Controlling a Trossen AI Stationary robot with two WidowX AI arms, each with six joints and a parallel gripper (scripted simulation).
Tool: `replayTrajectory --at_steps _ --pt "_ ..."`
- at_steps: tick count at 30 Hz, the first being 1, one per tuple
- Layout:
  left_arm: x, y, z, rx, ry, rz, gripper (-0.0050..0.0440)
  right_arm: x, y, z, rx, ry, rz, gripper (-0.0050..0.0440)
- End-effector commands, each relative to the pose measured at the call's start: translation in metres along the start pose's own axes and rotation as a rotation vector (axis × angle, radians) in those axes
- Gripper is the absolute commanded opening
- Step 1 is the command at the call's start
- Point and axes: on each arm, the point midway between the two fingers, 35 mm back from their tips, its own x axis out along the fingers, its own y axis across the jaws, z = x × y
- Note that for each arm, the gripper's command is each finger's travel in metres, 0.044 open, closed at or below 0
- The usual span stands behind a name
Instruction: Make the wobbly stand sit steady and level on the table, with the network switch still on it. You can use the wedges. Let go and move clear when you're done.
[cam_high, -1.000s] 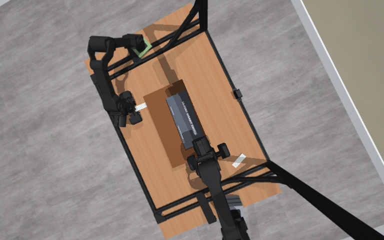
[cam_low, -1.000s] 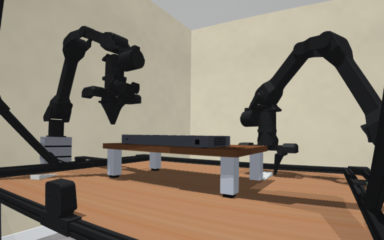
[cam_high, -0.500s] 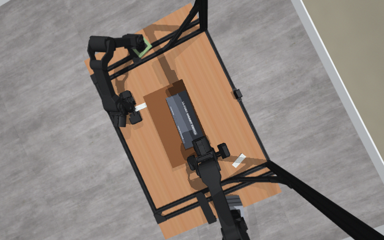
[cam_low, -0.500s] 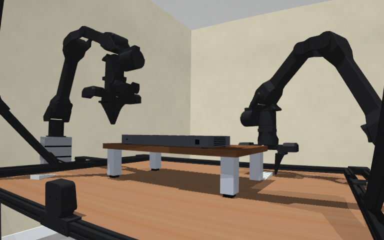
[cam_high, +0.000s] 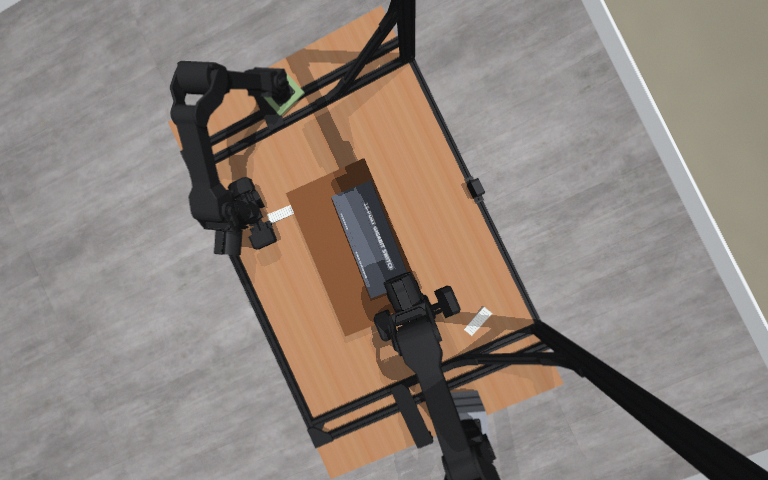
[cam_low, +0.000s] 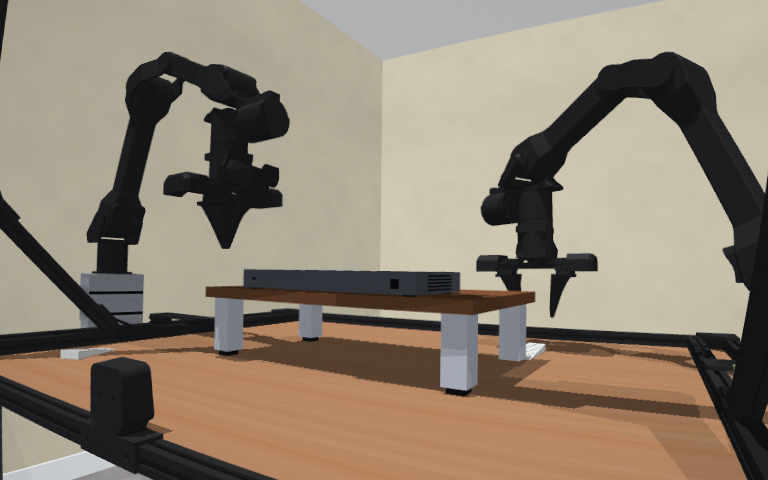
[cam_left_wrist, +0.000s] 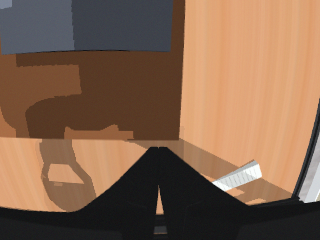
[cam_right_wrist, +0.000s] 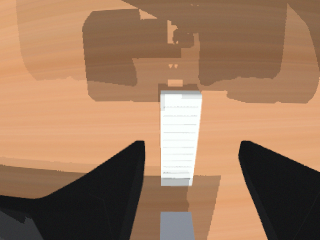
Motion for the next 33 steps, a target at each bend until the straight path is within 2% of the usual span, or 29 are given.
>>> replayTrajectory --at_steps 1,2,33 --pt "0.0 0.0 0.0 0.0 0.0 0.0 0.0 -0.004 0.002 0.001 0.003 -0.004 0.009 0.024" --pt "0.049 0.0 0.0 -0.002 0.011 0.003 0.0 0.0 0.0 0.0 0.0 0.0 0.0 0.024" --pt "0.049 0.0 0.0 -0.002 0.011 0.003 0.0 0.0 0.0 0.0 0.0 0.0 0.0 0.024"
